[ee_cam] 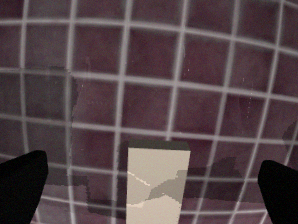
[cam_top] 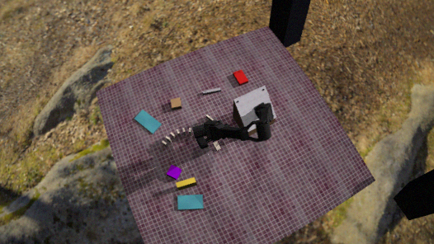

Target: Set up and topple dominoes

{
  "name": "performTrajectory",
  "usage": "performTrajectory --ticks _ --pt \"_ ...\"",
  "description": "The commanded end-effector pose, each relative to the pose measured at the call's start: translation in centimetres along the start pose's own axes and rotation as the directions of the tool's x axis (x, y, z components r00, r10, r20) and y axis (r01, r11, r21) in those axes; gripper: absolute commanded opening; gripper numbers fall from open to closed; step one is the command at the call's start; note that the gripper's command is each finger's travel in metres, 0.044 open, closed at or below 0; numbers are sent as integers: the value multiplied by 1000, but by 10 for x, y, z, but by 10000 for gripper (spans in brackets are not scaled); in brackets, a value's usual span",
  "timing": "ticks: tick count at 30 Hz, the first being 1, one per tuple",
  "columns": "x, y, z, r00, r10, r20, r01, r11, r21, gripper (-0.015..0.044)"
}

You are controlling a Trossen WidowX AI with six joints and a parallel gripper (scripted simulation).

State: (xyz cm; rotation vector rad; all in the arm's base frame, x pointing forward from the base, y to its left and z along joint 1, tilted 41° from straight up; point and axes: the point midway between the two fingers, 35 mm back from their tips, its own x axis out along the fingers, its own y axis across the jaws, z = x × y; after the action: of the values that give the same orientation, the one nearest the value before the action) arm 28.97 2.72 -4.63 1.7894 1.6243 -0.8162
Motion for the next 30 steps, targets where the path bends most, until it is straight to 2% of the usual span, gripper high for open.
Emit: performTrajectory --ticks 1,13,25,26,30 --pt "7 -1 -1 1000 -4 -6 4 1000 4 440" --pt "16 -1 -1 1000 -4 -6 4 1000 4 440" --pt "16 -1 -1 1000 -4 -6 4 1000 4 125" --pt "16 -1 -1 1000 -4 -6 4 1000 4 107" --pt "16 -1 -1 1000 -4 -6 4 1000 4 107"
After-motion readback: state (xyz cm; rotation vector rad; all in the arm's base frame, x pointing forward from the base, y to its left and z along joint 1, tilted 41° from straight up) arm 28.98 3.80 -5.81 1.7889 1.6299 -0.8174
